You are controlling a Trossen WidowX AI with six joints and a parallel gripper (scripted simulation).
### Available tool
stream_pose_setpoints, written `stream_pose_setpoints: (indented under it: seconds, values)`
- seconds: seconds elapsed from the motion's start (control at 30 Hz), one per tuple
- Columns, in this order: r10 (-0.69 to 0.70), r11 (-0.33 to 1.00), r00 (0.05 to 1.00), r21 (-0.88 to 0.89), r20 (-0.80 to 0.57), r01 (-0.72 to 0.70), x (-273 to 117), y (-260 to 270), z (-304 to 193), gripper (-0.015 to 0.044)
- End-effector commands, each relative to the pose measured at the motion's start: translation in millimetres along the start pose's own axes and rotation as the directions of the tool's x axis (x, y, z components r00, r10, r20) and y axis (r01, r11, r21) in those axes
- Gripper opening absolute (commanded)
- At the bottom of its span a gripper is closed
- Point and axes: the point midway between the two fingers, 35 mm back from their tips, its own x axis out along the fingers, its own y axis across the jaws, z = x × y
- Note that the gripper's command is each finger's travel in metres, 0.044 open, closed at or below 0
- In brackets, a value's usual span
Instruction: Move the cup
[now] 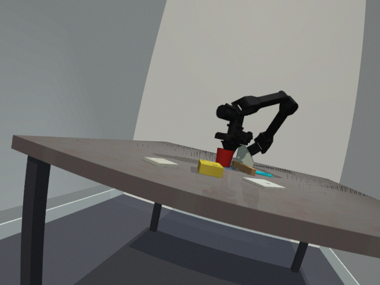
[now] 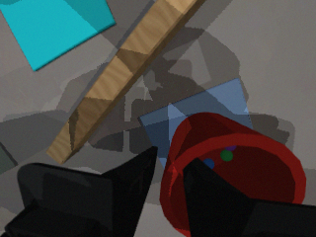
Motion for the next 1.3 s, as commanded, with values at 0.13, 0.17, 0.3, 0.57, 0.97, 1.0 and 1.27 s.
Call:
stream_pose_setpoints:
  seconds: [0.13,0.17,0.3,0.57,0.97,1.0,1.27]
  values:
    - [0.000,1.000,1.000,-0.001,0.000,0.000,0,0,0,0.0029]
    - [0.000,1.000,1.000,-0.001,0.000,0.000,0,0,0,0.0022]
    - [0.000,1.000,1.000,-0.001,0.000,0.000,0,0,0,0.0000]
    - [-0.001,1.000,1.000,0.002,0.000,0.001,-16,-1,0,0.0000]
    - [0.000,1.000,1.000,0.007,0.003,0.000,-52,1,-3,0.0000]
    - [0.000,1.000,1.000,0.007,0.003,0.000,-52,1,-3,0.0000]
    - [0.000,1.000,1.000,0.007,0.003,0.000,-52,2,-4,0.0000]
